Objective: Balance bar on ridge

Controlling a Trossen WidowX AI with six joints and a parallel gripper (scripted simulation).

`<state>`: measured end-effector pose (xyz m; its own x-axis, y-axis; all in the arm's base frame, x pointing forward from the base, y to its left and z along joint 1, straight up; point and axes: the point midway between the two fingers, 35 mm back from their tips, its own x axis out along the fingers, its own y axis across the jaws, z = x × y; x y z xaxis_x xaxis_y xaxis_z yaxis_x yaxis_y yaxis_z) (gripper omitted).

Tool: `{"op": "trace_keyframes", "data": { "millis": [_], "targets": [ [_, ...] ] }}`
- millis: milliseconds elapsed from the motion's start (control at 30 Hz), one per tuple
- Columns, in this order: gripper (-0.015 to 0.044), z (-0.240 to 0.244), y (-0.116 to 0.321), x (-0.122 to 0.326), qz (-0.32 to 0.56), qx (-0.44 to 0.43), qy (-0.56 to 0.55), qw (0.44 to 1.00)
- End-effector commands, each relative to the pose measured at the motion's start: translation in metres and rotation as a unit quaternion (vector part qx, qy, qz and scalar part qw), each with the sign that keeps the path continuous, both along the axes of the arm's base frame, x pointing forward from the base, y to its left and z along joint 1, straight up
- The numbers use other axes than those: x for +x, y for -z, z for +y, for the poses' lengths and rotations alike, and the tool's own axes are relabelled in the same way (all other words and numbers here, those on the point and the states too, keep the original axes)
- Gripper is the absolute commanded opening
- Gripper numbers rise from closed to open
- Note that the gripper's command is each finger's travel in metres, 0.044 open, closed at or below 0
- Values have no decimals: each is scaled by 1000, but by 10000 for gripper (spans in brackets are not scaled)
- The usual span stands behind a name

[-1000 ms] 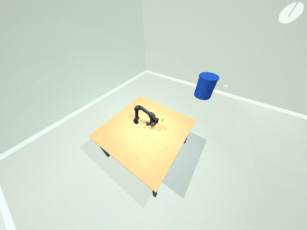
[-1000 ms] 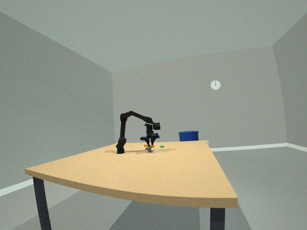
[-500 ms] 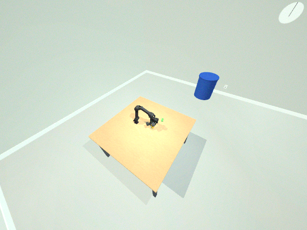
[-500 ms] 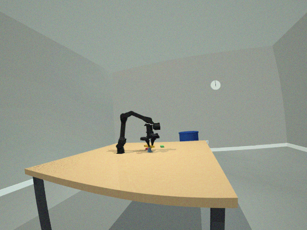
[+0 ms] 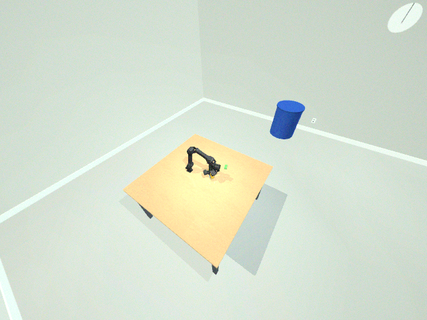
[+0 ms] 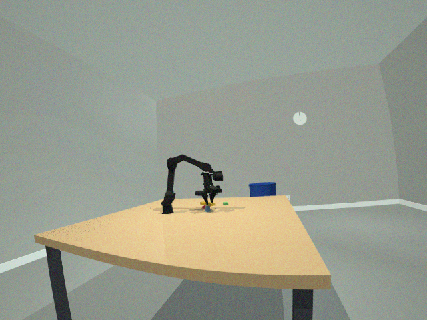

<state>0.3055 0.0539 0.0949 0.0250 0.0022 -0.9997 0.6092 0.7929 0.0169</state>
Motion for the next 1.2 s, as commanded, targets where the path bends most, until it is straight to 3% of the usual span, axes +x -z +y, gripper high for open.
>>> {"op": "trace_keyframes", "data": {
  "millis": [0, 1167],
  "targets": [
    [0, 0, 0, 0, 0, 1, 0, 1000],
    [0, 0, 3, 0, 0, 1, 0, 1000]
  ]
}}
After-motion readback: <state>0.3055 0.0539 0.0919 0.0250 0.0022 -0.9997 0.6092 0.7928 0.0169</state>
